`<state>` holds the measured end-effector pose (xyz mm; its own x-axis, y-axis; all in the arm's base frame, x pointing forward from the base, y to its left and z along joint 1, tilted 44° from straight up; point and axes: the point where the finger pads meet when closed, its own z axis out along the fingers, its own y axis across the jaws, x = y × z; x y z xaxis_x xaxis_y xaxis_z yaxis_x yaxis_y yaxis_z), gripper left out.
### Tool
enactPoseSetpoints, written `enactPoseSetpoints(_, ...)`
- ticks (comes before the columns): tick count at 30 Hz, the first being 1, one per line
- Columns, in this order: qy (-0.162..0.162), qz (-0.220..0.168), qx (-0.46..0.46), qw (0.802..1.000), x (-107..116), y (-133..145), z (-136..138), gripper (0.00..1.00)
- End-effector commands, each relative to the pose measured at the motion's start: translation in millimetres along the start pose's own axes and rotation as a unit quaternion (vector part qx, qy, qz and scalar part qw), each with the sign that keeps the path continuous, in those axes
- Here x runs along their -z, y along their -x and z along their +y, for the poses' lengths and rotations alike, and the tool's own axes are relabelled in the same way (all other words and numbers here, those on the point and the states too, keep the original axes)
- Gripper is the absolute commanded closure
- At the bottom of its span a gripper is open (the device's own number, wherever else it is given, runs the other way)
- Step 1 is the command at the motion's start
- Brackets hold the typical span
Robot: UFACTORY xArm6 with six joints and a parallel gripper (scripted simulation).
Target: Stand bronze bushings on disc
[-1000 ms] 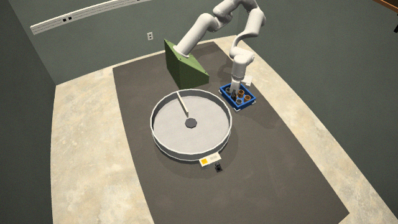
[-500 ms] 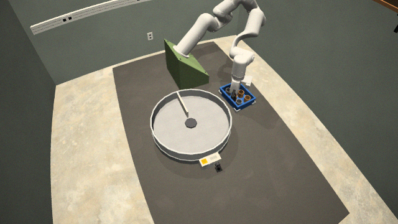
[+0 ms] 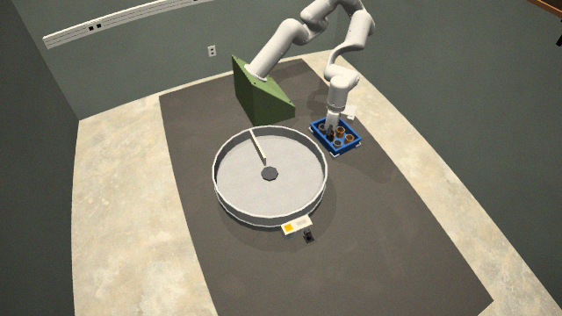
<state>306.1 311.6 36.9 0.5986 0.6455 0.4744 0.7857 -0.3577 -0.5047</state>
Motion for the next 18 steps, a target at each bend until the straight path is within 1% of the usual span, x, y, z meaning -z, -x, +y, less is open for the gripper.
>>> enactPoseSetpoints(1,0.001,0.001,0.0,1.0,9.9,-1.1,0.5,1.0)
enactPoseSetpoints(6,0.001,0.001,0.0,1.0,28.3,-1.1,0.5,1.0)
enactPoseSetpoints(12,0.001,0.001,0.0,1.0,55.5,-1.0,0.4,1.0)
enactPoseSetpoints(14,0.001,0.001,0.0,1.0,55.5,-1.0,0.4,1.0)
enactPoseSetpoints(18,0.001,0.001,0.0,1.0,74.5,-0.9,0.4,1.0)
